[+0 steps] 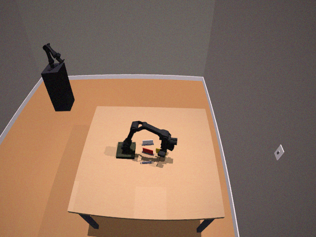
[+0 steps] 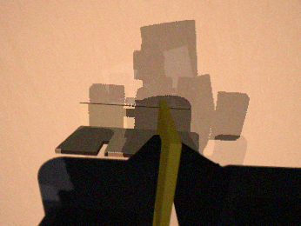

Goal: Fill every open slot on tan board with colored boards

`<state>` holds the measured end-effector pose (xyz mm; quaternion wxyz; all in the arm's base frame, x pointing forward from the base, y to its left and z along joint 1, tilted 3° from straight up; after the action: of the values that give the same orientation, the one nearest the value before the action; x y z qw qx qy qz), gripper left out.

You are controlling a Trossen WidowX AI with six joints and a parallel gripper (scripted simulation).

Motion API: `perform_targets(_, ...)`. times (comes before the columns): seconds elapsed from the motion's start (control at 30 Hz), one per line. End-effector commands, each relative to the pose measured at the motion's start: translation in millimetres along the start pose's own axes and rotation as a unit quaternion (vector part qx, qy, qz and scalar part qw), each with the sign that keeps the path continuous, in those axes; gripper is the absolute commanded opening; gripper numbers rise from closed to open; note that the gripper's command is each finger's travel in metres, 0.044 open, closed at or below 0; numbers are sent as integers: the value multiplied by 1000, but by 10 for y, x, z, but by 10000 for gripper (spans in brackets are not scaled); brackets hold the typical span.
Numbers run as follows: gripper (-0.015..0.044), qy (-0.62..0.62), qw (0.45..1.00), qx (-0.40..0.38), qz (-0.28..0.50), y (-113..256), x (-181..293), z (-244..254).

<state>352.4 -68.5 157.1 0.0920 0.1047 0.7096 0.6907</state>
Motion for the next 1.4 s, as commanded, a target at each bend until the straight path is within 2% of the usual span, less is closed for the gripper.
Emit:
perform_targets(0.0,0,-1,1000,-2,3,-41,9,1)
perform_targets(1.37,0,-1,1000,-2,3,-202,14,1)
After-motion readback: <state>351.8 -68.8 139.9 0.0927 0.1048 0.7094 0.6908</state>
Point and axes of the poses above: the point midway between the two fingers, 35 mm back from their tips, its own y axis back along the fingers, its own z axis across the jaws, x = y × z, the point moved 9 cm from there along y, back along the fingers, and after that the axes turned 6 degrees about y, right-handed, at the moved point
